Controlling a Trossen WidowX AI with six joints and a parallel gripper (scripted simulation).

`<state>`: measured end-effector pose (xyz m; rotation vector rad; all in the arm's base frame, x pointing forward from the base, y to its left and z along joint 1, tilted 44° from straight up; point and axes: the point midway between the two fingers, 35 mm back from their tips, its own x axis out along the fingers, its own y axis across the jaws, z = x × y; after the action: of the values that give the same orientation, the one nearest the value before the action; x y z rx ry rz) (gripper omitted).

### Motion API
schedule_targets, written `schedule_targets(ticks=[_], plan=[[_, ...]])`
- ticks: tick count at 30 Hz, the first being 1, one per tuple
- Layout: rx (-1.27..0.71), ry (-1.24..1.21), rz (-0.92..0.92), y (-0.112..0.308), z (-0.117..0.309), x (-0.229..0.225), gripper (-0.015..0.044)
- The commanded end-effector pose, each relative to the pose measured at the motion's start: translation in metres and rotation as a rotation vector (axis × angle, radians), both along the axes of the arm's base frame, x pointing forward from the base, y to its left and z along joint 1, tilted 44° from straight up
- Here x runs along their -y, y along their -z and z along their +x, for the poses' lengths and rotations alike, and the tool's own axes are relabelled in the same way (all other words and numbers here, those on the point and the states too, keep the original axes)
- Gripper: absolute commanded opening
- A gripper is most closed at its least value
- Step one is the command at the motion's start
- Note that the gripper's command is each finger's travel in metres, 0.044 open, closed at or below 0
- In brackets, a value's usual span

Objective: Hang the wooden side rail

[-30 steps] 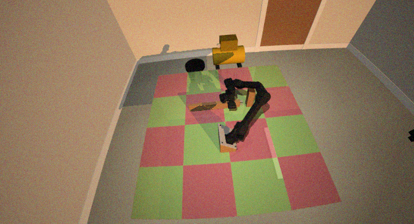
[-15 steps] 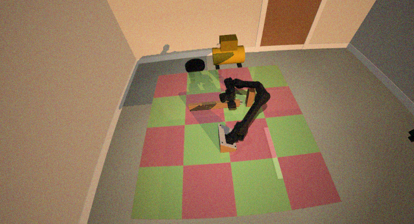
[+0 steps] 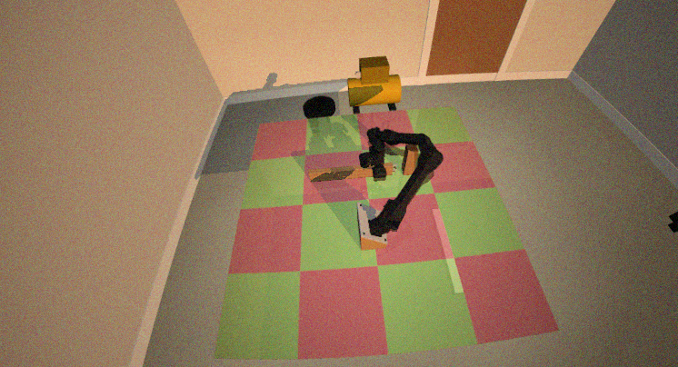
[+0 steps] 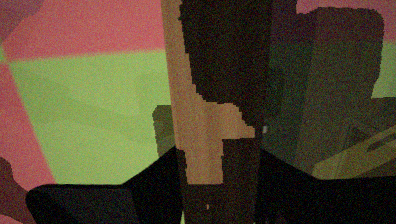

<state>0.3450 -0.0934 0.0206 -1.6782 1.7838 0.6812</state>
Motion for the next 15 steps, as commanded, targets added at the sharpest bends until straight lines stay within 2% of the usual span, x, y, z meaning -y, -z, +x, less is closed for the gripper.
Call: schedule_targets(ticks=[1,15], plan=[[0.016,0.010,-0.003,-0.0012,0.0008,-0.0010,0.0000],[0.016,0.010,-0.003,-0.0028,0.0009,-0.0026,0.0000]])
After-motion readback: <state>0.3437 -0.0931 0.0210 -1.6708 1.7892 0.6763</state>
